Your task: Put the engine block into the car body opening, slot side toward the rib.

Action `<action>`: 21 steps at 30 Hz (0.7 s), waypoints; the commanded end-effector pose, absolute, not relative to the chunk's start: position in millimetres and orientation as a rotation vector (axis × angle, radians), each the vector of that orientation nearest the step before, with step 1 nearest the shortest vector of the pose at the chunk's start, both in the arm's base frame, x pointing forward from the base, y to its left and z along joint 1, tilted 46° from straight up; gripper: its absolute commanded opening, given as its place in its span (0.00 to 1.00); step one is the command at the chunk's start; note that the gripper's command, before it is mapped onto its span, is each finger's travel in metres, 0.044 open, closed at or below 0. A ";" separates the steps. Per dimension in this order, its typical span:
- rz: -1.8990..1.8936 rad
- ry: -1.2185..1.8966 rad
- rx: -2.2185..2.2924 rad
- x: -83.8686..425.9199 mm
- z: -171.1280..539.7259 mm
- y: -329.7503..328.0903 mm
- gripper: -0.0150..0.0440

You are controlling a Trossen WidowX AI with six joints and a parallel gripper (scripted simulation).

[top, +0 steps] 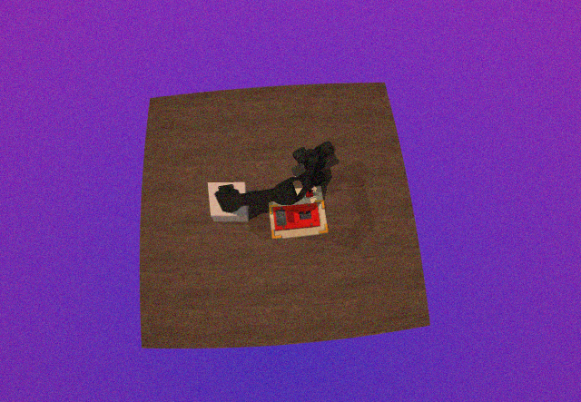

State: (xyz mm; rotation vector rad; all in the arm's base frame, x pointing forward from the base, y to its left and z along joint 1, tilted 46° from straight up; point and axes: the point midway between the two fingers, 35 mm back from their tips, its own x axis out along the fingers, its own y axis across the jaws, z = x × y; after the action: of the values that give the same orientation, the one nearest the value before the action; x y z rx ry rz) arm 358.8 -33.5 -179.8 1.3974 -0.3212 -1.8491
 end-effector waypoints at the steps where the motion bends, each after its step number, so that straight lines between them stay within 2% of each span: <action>1: -1.845 -0.317 1.392 358.8 -179.6 -33.7 0.31; 3: -1.843 -0.313 1.396 359.9 -176.6 -30.7 0.25; 21: -1.819 -0.249 1.446 369.0 -134.8 11.1 0.25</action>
State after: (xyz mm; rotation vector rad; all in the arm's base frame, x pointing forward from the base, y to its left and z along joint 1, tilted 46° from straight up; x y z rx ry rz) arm 366.8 0.7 -144.6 1.4257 -0.2604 -1.8237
